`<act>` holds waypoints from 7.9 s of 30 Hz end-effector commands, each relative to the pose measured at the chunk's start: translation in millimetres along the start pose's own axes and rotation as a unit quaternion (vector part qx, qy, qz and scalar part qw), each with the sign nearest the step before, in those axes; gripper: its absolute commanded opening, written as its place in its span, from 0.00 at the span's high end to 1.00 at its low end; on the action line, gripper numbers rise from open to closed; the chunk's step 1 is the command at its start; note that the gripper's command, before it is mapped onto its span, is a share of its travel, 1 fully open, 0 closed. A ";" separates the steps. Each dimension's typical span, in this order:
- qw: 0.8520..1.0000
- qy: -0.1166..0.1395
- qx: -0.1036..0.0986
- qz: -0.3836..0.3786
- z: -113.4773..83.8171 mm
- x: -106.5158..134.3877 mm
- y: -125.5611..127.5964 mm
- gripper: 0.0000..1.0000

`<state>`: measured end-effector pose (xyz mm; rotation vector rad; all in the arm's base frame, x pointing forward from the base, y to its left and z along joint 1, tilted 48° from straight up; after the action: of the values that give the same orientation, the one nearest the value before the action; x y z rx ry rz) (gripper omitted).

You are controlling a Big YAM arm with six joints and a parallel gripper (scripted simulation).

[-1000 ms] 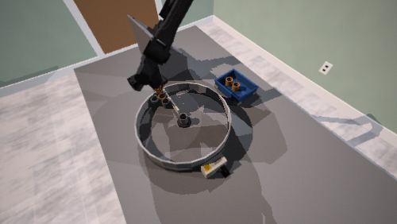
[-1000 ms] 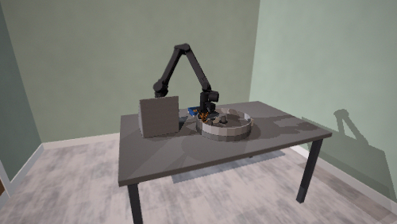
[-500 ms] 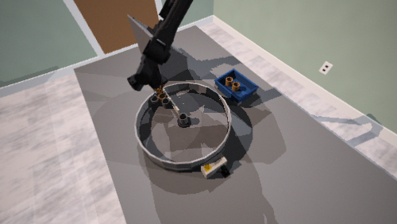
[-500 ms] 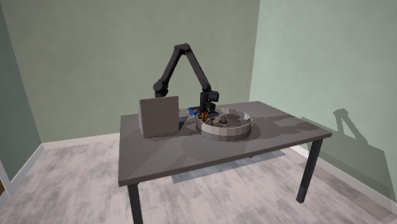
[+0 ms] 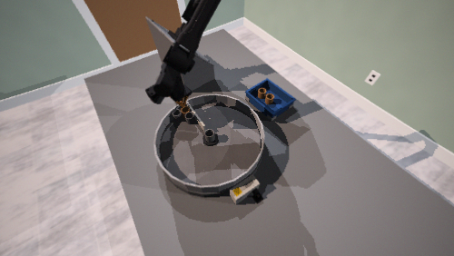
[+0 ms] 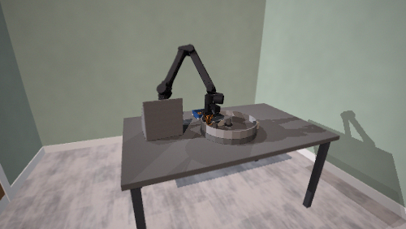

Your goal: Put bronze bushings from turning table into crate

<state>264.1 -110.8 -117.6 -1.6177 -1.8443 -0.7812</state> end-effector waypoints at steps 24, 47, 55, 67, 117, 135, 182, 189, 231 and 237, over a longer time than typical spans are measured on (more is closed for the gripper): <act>1.000 -0.011 -0.016 -0.002 -0.3 -7.5 9.5 0.87; 1.000 -0.009 -0.011 -0.002 4.9 -6.6 8.5 0.87; 1.000 -0.006 -0.005 -0.005 21.1 -2.8 7.8 0.87; 1.000 -0.009 -0.015 0.001 14.8 -4.5 5.6 0.87; 1.000 -0.008 -0.016 -0.001 14.5 -4.7 6.4 1.00; 1.000 -0.008 -0.016 -0.001 14.5 -4.7 6.4 1.00; 1.000 -0.018 -0.018 -0.009 -69.1 -10.3 11.2 1.00; 1.000 -0.018 -0.018 -0.009 -69.1 -10.3 11.2 1.00; 1.000 -0.006 -0.005 -0.006 -59.7 69.4 48.5 1.00; 1.000 -0.011 -0.014 -0.016 -65.9 112.8 87.4 1.00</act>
<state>312.5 -77.7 -8.0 -1.5793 -1.8732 -0.7988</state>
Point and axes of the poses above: the point where the finger pads meet when closed, its own z axis out along the fingers, its own y axis across the jaws, x = y × z, the point moved 10 cm from there along -z, back along the fingers, and after that the axes turned 2 degrees about z, right-handed, at the moved point
